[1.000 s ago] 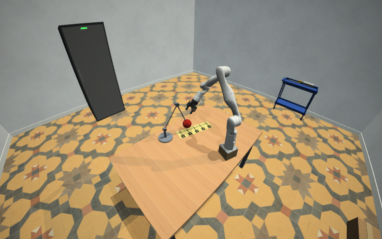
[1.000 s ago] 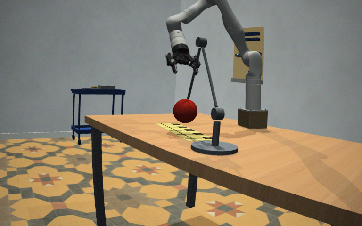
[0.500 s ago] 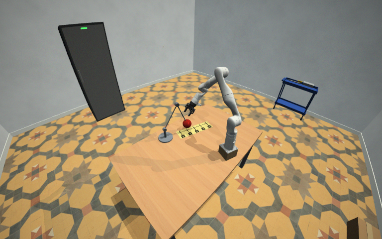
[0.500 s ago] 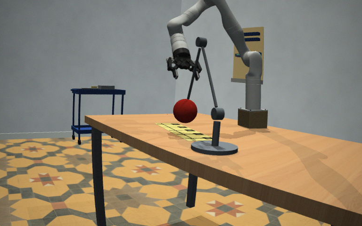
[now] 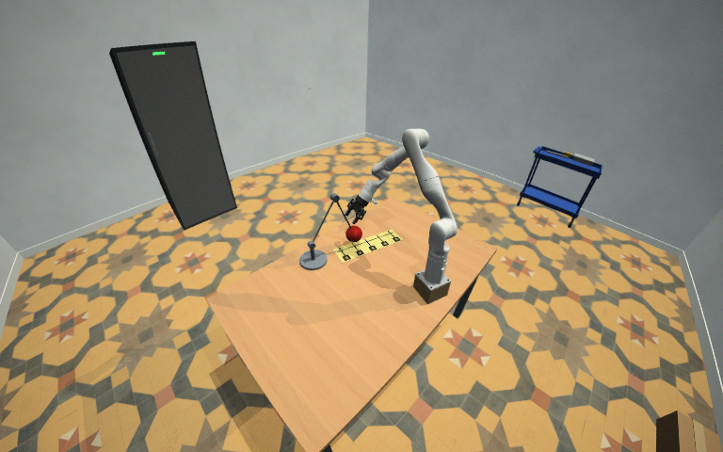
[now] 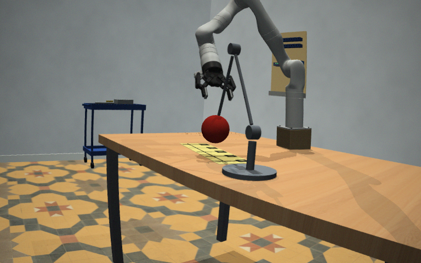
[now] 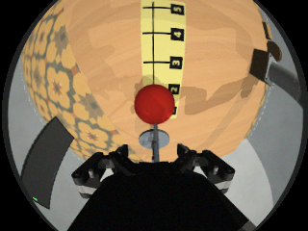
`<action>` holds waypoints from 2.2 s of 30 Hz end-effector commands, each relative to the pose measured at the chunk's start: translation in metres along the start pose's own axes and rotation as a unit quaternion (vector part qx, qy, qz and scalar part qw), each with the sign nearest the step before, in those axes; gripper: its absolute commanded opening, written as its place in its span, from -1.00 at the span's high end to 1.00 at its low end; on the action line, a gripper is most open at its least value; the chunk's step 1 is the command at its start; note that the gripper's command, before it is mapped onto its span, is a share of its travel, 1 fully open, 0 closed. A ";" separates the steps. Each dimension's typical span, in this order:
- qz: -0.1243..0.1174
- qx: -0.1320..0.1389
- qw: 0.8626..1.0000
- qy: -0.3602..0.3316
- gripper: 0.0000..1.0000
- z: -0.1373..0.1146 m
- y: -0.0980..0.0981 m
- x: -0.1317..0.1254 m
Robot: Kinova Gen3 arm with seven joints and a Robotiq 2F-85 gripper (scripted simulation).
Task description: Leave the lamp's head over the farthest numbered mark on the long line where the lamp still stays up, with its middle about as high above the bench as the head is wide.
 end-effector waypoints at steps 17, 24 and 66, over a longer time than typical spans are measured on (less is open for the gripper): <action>0.010 -0.006 1.000 0.008 -1.00 0.006 -0.020 0.007; 0.010 -0.006 1.000 0.008 -1.00 0.006 -0.020 0.007; 0.009 -0.005 1.000 0.006 1.00 0.005 -0.018 0.006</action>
Point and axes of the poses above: the point where the finger pads meet when closed, its own y axis back along the fingers, its own x axis across the jaws, z = x × y, the point moved 6 cm from there along y, back along the fingers, and after that the axes turned 9 degrees about -y, right-handed, at the moved point
